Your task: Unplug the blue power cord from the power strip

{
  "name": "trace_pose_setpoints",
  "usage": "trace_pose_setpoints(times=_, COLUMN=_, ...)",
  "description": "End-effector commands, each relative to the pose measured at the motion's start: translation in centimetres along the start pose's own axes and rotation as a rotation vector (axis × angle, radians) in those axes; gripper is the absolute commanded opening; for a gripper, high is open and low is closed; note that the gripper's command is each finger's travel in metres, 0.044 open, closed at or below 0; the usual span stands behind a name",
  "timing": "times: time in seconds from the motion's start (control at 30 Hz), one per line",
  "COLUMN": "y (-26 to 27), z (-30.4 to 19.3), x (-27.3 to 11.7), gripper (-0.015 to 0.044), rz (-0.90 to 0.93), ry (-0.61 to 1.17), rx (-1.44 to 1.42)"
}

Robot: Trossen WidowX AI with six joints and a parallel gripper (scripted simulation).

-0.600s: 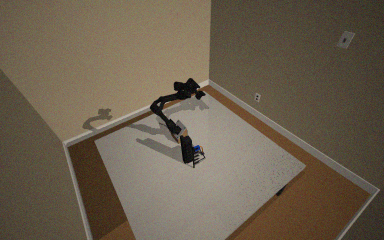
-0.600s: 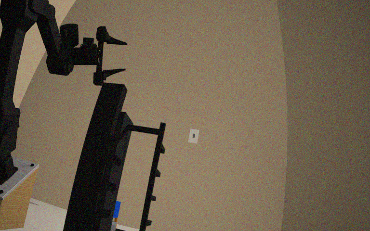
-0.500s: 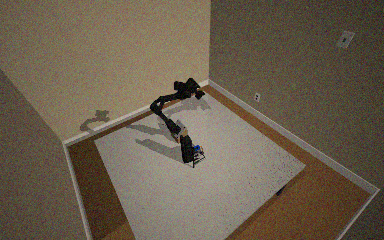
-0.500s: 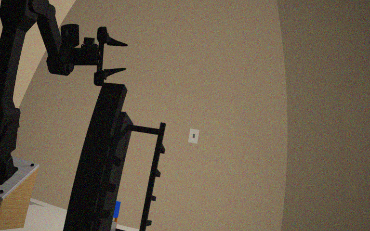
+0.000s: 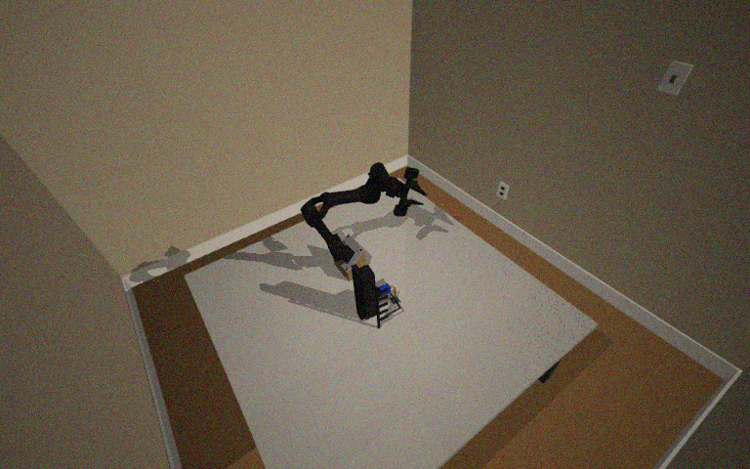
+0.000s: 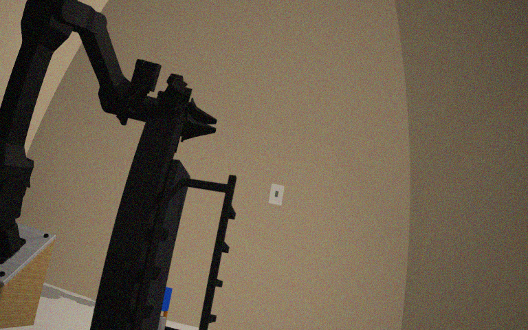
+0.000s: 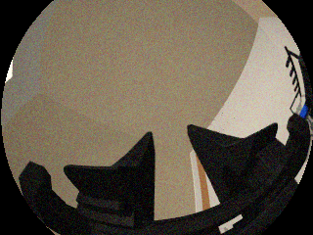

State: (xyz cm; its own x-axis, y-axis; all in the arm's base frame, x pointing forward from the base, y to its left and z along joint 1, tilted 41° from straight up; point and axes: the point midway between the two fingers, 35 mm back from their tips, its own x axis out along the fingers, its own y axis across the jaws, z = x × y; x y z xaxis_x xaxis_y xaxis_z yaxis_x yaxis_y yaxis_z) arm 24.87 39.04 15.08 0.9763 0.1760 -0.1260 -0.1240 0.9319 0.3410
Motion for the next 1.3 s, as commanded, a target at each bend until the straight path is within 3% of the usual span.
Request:
trace_pose_setpoints(times=0.0, y=-5.3, z=-2.8, x=4.5, gripper=0.0160, rz=-0.119, ry=0.174, rx=-0.469)
trace_pose_setpoints(times=0.27, y=-13.5, z=-5.0, x=7.3, gripper=0.0160, rz=-0.225, ry=0.485, rx=-0.964)
trace_pose_setpoints(times=0.5, y=-21.4, z=-5.9, x=7.3, gripper=0.0160, rz=-0.246, ry=0.859, rx=-1.320)
trace_pose_setpoints(times=0.77, y=-29.8, z=-5.4, x=4.1, gripper=0.0160, rz=-0.135, ry=1.395, rx=-1.587)
trace_pose_setpoints(times=1.0, y=-35.2, z=-3.6, x=-0.5, gripper=0.0160, rz=0.112, ry=1.889, rx=-1.640)
trace_pose_setpoints(times=1.27, y=-35.3, z=-3.5, x=-0.7, gripper=0.0160, rz=0.123, ry=1.905, rx=-1.638)
